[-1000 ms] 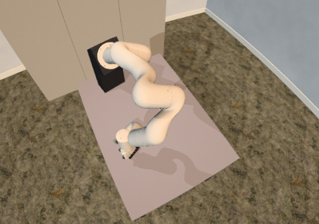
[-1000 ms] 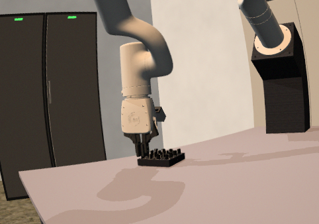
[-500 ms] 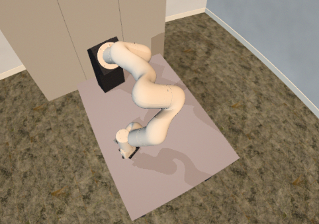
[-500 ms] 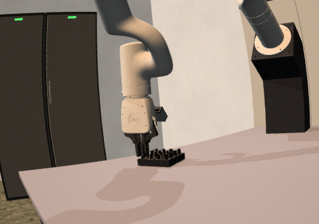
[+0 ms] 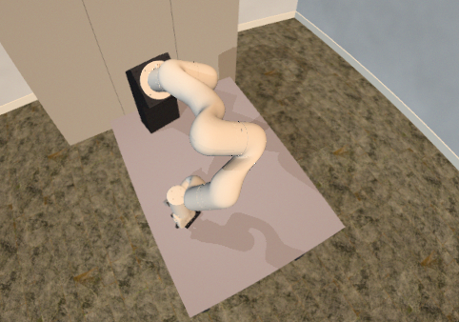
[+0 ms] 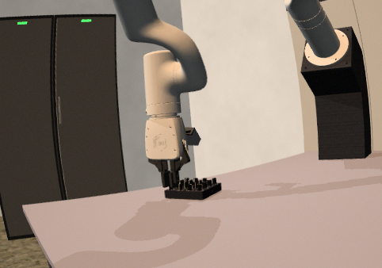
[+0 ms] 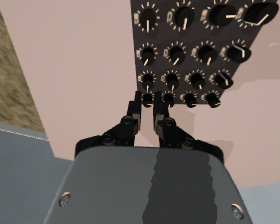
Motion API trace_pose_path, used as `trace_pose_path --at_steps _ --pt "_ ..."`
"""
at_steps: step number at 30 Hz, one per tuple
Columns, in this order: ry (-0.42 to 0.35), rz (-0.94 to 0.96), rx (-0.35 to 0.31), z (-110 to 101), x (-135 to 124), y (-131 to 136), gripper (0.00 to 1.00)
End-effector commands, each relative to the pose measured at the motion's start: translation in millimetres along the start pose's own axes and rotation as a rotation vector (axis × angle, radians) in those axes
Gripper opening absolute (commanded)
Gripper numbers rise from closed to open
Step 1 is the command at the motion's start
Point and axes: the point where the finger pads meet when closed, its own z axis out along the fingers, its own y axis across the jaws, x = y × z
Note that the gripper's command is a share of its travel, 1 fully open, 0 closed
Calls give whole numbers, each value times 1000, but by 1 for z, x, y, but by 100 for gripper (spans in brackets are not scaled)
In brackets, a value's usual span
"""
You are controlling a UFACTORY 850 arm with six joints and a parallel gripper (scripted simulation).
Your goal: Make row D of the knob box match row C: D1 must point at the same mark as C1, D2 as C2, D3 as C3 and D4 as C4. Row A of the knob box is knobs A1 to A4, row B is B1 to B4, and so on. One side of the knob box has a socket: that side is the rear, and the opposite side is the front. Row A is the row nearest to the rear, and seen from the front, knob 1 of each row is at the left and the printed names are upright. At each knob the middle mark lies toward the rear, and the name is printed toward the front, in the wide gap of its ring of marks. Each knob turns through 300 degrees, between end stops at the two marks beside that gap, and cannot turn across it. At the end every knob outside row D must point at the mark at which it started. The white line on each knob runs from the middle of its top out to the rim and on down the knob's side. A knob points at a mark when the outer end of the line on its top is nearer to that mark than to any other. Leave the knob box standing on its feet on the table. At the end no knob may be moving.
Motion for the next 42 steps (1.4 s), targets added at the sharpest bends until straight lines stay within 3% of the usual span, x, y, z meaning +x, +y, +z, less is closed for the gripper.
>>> trace_pose_path --at_steps 1,24,42 --pt "-1 0 1 0 0 0 19" --pt "-1 0 1 -2 0 0 19" --pt "-1 0 1 -35 0 0 19"
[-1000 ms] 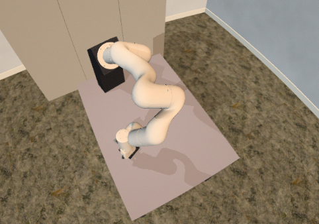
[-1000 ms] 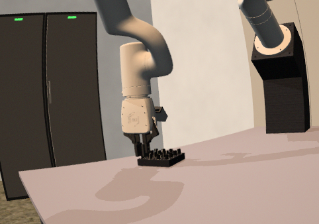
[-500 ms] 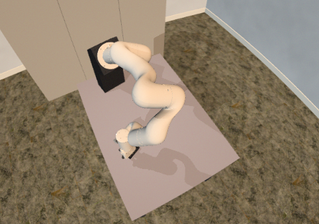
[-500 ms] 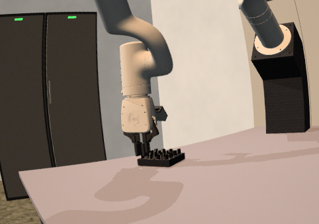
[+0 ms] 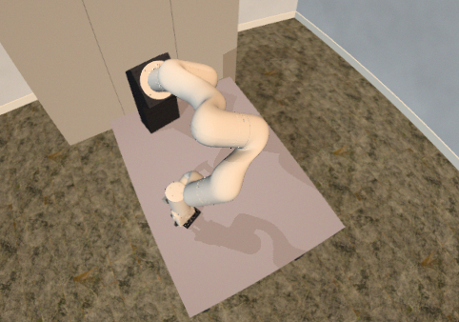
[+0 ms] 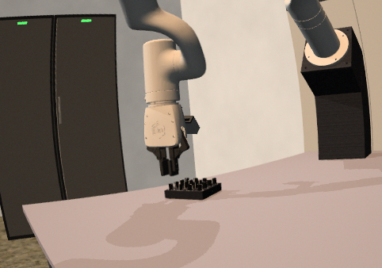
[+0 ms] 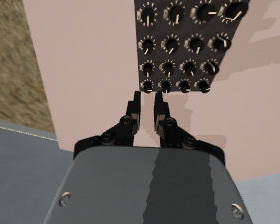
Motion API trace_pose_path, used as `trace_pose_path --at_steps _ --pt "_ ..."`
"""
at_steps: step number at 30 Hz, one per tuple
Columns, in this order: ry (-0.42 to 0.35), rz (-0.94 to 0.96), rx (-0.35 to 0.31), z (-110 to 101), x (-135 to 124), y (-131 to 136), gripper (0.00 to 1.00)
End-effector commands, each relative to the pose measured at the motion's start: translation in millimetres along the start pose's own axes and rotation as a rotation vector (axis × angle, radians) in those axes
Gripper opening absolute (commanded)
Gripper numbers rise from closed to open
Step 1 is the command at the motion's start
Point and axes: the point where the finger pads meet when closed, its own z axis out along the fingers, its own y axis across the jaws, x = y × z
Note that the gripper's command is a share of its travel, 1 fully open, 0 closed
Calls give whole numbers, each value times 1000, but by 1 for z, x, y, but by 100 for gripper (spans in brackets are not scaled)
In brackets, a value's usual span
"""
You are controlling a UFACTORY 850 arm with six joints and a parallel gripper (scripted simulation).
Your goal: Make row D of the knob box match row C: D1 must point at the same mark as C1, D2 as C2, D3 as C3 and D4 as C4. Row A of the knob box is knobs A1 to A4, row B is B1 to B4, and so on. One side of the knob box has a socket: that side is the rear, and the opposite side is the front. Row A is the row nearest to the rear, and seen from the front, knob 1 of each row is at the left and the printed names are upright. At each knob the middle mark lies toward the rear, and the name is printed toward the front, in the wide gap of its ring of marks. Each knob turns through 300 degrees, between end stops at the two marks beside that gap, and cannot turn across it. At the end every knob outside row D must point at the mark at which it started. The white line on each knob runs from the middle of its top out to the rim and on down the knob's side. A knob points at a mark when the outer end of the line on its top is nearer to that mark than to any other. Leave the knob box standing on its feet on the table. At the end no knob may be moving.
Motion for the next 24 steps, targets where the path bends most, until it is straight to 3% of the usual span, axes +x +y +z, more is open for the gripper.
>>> trace_pose_path --at_steps 1,24 --pt "0 0 0 -5 0 0 19" --pt "0 -57 0 -6 0 0 19"
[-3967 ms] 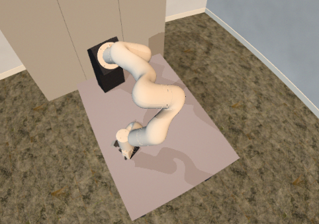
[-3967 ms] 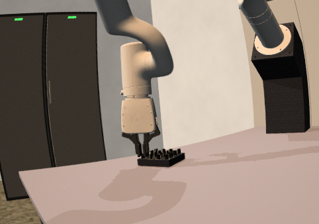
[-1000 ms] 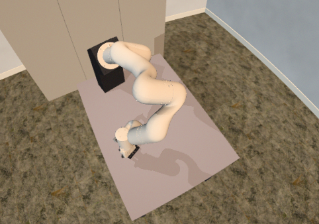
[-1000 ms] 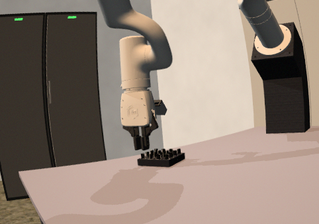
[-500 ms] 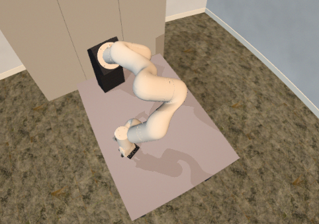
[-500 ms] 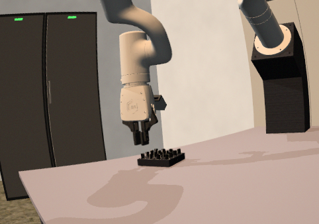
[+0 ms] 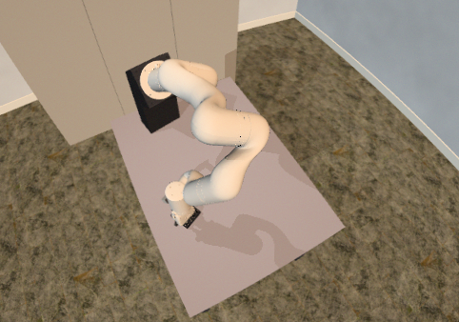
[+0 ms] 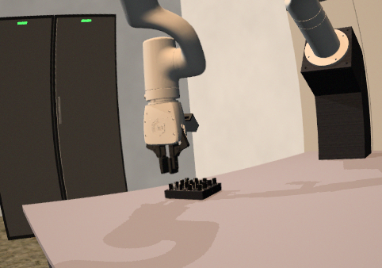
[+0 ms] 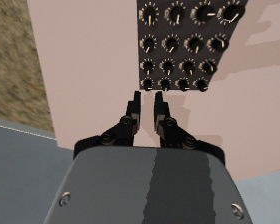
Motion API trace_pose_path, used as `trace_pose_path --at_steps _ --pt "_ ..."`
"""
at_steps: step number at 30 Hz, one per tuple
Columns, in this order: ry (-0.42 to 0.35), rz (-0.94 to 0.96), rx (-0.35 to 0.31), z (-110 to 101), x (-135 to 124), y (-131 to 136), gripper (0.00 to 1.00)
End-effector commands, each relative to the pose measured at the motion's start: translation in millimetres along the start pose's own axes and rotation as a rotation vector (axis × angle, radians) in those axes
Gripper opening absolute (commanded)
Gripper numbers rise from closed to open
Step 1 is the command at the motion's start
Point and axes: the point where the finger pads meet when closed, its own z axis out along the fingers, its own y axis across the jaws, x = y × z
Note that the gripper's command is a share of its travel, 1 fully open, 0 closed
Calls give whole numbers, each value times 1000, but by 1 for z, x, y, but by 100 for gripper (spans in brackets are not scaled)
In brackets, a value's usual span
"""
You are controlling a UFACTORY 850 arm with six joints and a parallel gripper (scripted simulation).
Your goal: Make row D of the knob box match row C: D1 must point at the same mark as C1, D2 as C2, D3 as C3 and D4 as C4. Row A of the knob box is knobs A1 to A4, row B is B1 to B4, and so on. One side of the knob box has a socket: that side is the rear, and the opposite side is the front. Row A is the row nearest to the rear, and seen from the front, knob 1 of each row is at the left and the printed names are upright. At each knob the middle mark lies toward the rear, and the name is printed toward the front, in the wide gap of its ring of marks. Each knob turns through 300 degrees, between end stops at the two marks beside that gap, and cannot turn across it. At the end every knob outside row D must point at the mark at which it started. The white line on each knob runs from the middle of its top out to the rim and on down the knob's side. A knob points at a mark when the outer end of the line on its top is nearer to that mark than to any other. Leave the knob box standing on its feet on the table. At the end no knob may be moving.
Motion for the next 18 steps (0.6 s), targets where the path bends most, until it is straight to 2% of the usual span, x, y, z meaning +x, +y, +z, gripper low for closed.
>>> trace_pose_path --at_steps 1,5,18 --pt "-1 -54 1 -1 0 0 19" --pt "-1 -103 1 -1 0 0 19" --pt "0 -554 1 -4 0 -1 19"
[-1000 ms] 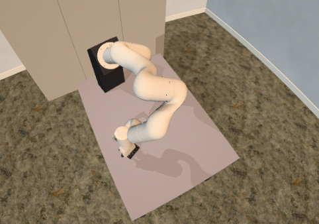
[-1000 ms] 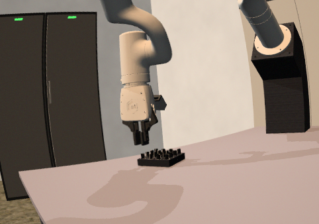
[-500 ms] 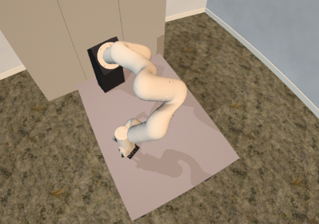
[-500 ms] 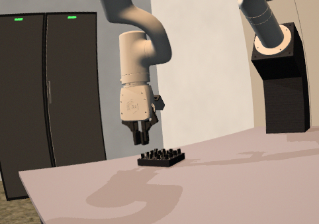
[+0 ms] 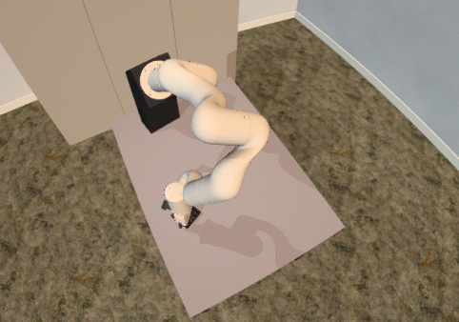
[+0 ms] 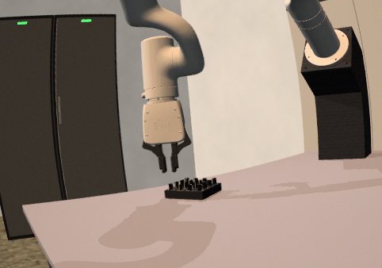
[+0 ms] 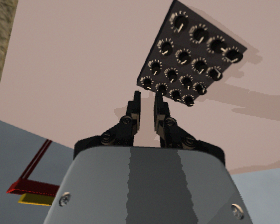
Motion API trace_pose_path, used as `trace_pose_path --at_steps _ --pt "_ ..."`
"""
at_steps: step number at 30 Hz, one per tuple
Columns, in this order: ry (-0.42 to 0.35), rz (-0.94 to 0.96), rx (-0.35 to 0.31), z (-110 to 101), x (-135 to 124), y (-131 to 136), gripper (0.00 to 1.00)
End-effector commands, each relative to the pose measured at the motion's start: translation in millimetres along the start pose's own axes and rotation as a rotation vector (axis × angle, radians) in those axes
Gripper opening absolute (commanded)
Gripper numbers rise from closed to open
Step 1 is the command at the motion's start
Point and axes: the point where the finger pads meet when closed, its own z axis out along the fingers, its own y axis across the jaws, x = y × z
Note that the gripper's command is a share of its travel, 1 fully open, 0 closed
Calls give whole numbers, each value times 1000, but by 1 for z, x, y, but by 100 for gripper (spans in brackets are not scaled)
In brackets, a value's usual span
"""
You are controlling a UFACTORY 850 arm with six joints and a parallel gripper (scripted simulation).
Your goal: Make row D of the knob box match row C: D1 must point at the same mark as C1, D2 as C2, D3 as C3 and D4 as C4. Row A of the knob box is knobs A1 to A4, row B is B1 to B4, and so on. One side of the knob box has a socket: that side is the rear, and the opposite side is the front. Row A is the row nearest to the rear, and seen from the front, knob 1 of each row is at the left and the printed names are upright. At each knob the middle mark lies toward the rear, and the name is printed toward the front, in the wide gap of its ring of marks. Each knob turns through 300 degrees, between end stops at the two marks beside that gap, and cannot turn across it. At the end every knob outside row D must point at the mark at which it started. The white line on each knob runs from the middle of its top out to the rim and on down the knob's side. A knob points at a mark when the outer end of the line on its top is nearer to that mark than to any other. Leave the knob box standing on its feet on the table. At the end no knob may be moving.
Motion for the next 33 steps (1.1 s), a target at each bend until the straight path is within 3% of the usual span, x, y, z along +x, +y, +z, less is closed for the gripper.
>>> trace_pose_path --at_steps 1,3,33 --pt "0 -156 16 -1 0 0 19" --pt "0 -156 16 -1 0 0 19" --pt "8 -1153 15 -8 0 -1 19"
